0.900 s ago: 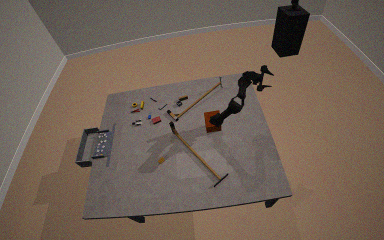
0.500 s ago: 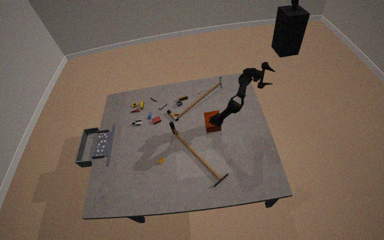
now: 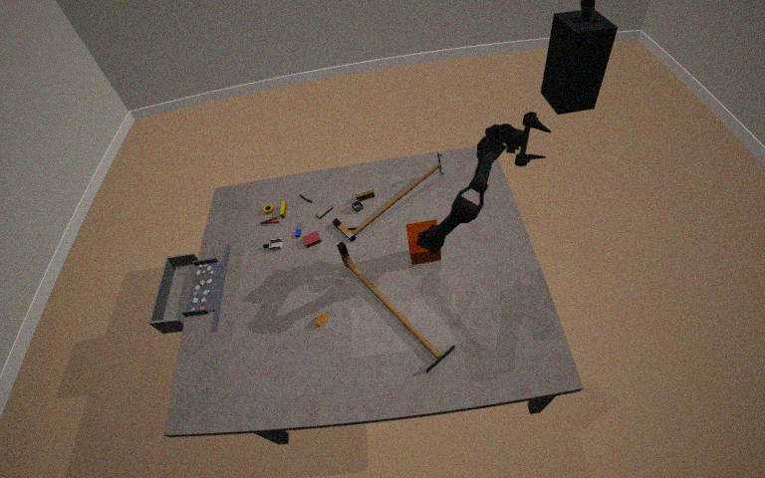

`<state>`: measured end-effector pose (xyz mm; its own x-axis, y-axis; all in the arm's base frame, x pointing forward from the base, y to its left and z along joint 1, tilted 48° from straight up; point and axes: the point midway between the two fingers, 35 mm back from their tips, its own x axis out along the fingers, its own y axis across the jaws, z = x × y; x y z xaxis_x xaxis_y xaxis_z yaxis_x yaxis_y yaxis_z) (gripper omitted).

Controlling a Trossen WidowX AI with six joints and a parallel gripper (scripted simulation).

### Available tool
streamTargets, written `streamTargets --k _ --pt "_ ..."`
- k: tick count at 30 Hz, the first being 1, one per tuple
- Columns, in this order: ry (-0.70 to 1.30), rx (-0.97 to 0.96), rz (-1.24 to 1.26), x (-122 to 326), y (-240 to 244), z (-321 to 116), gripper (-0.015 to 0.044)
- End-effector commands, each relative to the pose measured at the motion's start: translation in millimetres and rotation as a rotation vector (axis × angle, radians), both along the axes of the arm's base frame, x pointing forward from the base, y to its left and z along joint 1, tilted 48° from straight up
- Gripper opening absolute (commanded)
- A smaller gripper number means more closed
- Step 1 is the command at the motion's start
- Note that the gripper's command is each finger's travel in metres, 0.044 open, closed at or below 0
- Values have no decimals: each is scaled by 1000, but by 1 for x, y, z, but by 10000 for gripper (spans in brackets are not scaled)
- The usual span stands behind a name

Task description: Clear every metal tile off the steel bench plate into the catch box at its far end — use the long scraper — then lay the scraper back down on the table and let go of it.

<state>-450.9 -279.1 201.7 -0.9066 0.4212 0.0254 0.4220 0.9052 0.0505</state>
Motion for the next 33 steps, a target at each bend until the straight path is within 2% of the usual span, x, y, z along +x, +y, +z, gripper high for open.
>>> streamTargets --k 1,17,33 --pt "-6 7 -4 0 -7 4 440" --pt "-9 17 10 6 -33 35 440" --pt "-41 163 244 75 -98 79 440"
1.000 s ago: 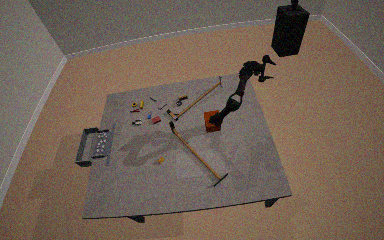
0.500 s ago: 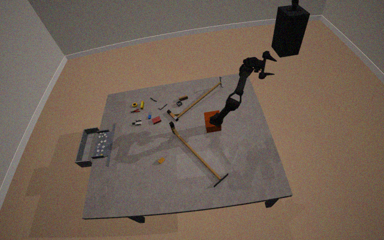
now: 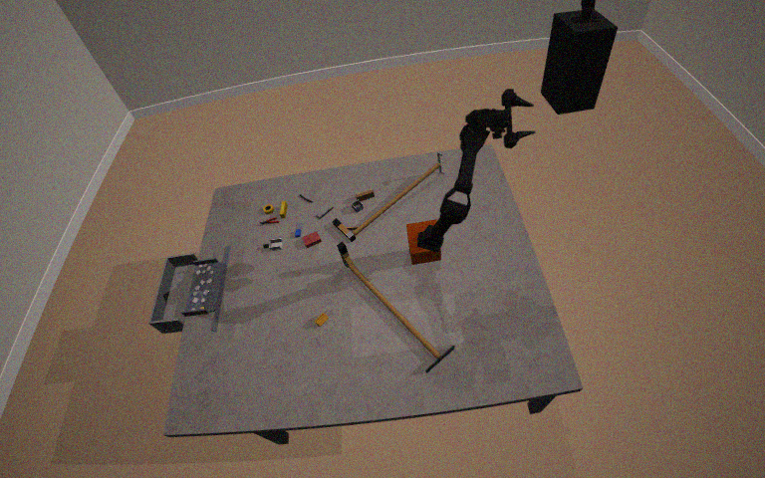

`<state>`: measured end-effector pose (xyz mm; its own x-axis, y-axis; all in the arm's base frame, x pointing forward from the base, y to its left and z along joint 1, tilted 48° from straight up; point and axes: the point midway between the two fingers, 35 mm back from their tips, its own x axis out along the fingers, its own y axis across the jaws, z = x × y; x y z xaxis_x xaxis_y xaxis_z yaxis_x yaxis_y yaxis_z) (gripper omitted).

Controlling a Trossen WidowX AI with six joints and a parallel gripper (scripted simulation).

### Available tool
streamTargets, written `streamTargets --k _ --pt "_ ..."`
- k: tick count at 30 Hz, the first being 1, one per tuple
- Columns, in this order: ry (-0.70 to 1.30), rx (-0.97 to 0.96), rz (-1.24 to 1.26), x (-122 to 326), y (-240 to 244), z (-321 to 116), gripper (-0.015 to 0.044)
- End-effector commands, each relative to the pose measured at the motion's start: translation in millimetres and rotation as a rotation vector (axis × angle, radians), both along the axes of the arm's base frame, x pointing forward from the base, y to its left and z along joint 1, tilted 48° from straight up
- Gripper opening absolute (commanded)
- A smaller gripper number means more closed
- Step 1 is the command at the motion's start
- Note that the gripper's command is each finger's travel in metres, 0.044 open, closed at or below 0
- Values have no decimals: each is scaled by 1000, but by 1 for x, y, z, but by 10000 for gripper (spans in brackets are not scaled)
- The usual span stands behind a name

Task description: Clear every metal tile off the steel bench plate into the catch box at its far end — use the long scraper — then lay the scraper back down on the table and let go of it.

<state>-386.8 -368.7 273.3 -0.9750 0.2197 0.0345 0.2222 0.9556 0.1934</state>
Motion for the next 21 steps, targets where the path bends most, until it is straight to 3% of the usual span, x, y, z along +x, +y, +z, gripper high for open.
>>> streamTargets --k 1,21 --pt "-5 33 52 16 -13 10 440" --pt "0 236 372 129 -80 60 440"
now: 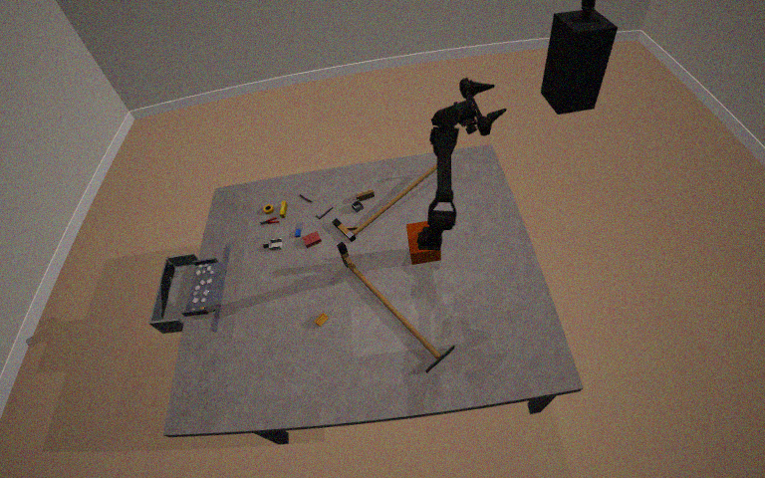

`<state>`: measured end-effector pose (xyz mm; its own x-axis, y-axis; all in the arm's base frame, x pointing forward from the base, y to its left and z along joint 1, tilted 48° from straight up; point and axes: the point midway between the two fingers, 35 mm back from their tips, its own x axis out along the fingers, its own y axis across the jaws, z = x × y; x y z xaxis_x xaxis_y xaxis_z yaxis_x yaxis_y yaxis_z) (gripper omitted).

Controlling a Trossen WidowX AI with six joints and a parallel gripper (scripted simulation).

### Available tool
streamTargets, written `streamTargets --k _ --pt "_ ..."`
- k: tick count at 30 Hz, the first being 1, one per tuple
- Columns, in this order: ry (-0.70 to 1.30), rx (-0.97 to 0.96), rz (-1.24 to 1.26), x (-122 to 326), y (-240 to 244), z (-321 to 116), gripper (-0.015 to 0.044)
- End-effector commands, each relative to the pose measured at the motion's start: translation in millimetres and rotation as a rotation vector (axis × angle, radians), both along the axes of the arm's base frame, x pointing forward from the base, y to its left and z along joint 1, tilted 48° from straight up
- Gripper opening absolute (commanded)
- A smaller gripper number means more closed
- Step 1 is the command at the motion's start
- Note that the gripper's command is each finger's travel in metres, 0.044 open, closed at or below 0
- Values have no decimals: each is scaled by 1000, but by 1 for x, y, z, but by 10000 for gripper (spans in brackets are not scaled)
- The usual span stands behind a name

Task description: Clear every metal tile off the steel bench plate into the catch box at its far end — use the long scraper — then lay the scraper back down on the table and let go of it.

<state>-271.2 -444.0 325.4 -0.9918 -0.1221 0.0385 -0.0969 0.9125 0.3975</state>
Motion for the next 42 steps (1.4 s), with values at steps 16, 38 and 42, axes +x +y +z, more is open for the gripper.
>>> streamTargets --k 16,38,42 --pt "55 173 294 113 -30 46 440" --pt "188 362 639 247 -25 93 440" --pt "220 393 701 270 -19 101 440"
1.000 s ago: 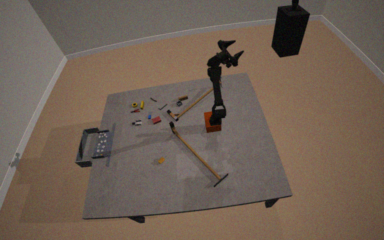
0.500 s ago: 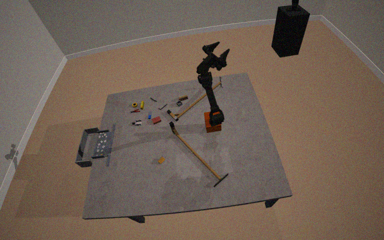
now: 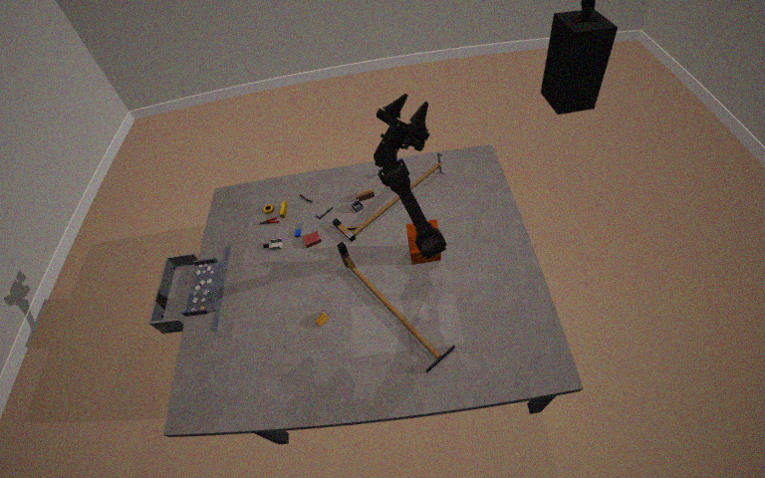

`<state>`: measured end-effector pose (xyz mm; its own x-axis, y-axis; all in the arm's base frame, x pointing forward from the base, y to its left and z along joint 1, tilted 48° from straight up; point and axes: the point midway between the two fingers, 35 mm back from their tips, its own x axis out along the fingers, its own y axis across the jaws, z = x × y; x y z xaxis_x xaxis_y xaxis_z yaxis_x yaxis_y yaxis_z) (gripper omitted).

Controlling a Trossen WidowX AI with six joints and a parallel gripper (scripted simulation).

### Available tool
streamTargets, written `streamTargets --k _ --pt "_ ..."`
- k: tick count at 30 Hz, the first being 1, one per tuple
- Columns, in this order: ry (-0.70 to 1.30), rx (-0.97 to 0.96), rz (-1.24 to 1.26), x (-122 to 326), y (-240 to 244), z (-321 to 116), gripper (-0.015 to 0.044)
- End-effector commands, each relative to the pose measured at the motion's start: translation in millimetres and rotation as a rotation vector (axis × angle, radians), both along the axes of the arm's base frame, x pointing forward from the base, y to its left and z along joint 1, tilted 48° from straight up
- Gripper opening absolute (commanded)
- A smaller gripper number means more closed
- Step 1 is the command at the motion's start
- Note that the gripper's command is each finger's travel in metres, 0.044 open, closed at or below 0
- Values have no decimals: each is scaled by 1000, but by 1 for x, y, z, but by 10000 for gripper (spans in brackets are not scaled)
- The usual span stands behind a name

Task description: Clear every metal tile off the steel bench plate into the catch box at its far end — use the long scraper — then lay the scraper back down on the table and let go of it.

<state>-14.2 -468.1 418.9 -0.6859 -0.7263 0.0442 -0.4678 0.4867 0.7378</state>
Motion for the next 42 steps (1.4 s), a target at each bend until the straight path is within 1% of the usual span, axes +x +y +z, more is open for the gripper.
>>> streamTargets --k 1,22,42 --pt "25 17 55 19 7 9 440" --pt "207 120 390 124 60 47 440" --pt "414 160 700 197 135 76 440"
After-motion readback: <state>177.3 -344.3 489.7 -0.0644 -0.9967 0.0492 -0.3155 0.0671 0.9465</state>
